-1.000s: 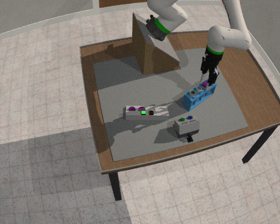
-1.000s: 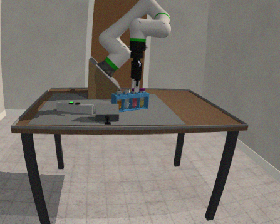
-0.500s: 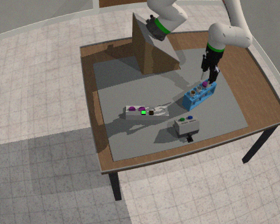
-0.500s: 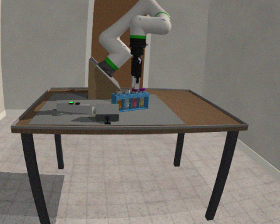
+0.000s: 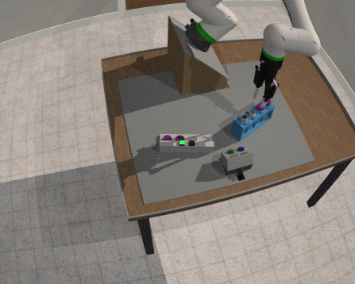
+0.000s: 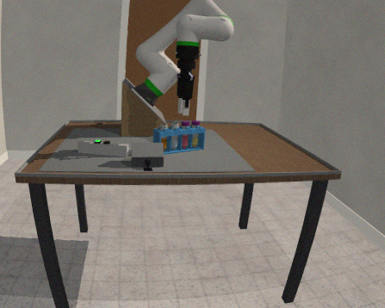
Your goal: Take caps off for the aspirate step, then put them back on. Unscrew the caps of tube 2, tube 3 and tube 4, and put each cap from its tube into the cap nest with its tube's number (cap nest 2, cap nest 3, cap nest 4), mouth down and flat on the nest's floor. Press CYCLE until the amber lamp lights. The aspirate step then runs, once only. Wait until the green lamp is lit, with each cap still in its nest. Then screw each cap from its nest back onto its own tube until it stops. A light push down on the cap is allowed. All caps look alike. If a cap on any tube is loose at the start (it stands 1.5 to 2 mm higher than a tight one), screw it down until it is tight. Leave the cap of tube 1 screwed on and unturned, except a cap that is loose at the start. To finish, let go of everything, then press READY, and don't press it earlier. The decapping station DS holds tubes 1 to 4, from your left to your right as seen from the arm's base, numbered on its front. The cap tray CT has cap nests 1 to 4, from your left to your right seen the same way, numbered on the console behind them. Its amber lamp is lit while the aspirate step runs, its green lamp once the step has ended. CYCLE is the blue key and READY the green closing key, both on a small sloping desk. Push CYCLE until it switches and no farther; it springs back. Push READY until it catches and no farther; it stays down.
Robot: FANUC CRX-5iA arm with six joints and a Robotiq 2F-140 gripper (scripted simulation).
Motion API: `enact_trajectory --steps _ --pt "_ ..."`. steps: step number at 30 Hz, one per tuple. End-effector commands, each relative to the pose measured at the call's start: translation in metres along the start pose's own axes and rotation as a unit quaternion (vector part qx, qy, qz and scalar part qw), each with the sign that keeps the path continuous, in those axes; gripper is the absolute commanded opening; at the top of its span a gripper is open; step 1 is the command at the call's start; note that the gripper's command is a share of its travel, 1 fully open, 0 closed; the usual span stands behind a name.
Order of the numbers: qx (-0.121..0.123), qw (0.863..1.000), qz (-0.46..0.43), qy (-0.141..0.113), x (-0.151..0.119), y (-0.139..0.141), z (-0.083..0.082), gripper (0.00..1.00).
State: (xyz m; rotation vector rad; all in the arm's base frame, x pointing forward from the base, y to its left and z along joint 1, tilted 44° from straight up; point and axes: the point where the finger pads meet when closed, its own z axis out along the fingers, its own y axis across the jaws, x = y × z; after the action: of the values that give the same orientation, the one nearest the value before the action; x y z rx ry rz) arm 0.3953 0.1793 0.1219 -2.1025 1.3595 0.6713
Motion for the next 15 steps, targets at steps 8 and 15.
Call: enact_trajectory --steps 8,15 --pt "0.001 0.970 -0.244 -0.005 0.045 0.009 0.001 0.29" --pt "0.002 0.916 -0.402 -0.004 0.078 0.015 0.002 0.29"
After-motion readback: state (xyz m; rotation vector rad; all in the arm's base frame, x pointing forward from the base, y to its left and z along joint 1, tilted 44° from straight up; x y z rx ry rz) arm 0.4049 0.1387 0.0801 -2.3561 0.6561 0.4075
